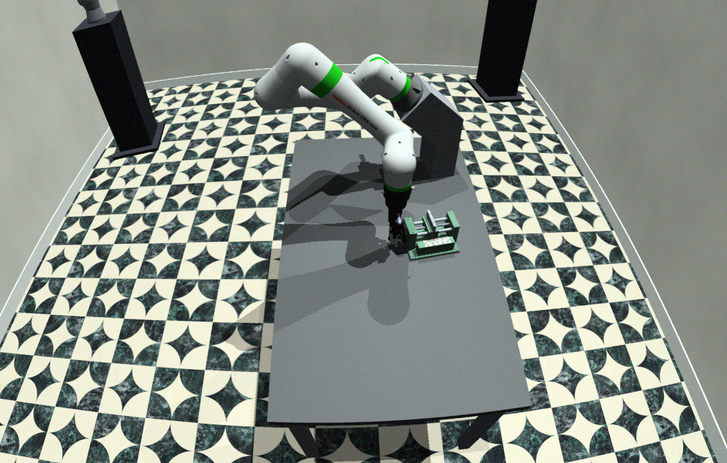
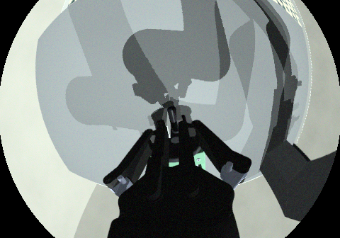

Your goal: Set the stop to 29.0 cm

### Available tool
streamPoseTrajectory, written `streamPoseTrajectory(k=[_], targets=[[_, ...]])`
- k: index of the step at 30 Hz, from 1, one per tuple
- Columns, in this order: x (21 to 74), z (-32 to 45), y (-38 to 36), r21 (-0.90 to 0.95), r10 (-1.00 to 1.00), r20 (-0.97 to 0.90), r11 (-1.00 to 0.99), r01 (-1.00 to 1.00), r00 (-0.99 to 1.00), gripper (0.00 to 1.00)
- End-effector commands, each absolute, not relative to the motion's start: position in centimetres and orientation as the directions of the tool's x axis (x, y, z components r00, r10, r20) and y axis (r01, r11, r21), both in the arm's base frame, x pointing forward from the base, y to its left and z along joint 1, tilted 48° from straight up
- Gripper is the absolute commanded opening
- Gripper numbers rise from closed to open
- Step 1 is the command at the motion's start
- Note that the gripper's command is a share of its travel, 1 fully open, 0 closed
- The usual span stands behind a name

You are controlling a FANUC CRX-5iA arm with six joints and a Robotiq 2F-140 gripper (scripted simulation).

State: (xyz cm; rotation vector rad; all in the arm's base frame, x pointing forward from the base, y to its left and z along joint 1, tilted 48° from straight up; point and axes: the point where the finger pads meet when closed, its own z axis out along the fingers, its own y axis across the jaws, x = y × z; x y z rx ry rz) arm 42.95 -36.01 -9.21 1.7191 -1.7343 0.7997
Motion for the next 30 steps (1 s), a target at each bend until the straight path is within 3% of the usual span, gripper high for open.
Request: streamPoseTrajectory(k=[1,30], targets=[[42.9,-9.2,-36.0,-0.024,-0.663,0.749,-0.002,-1.0,-0.017,0.04],[41.8,-9.1,-35.8,-0.024,-0.663,0.749,-0.002,-1.0,-0.017,0.04]])
